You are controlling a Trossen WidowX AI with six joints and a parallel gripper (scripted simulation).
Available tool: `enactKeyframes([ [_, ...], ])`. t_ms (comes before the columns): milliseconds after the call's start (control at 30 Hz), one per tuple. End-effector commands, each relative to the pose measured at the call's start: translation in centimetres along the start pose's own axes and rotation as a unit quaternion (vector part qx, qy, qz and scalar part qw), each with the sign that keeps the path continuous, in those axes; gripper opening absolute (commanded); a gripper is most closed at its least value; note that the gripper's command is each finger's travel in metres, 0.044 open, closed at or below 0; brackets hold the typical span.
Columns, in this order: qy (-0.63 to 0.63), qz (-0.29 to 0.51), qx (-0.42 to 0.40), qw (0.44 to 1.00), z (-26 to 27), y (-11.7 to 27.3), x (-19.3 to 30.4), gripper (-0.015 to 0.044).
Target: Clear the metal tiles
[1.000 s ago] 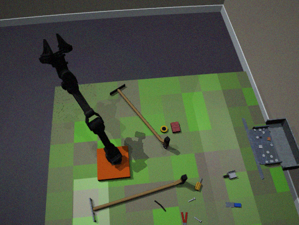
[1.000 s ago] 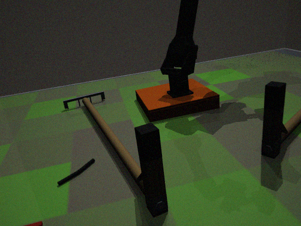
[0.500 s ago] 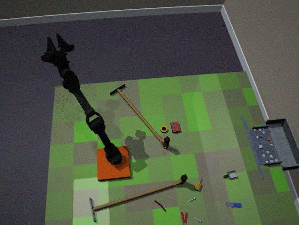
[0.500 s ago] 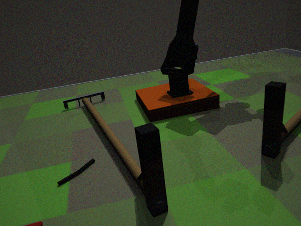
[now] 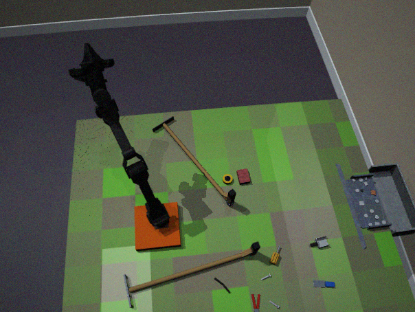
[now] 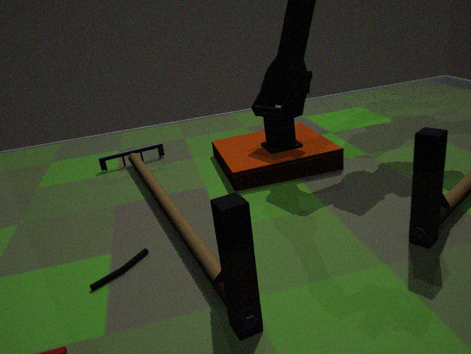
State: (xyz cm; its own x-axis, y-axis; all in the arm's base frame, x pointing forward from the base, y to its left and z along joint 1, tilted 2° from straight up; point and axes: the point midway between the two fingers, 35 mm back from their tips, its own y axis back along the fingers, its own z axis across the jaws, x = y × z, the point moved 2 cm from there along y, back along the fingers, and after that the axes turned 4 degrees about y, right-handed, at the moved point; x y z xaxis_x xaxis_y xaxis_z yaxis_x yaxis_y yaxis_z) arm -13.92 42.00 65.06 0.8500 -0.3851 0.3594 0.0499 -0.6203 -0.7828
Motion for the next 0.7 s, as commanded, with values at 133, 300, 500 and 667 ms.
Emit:
enactKeyframes([
  [133, 0.001, -0.009, -0.027, 1.0, 2.7, -0.3, 0.8, 0.0],
  [300, 0.002, -0.013, -0.045, 0.999, 4.4, -0.4, 1.4, 0.0],
  [500, 0.002, -0.016, -0.067, 0.998, 6.4, -0.4, 2.2, 0.0],
  [667, 0.002, -0.018, -0.087, 0.996, 8.1, -0.4, 2.9, 0.0],
])
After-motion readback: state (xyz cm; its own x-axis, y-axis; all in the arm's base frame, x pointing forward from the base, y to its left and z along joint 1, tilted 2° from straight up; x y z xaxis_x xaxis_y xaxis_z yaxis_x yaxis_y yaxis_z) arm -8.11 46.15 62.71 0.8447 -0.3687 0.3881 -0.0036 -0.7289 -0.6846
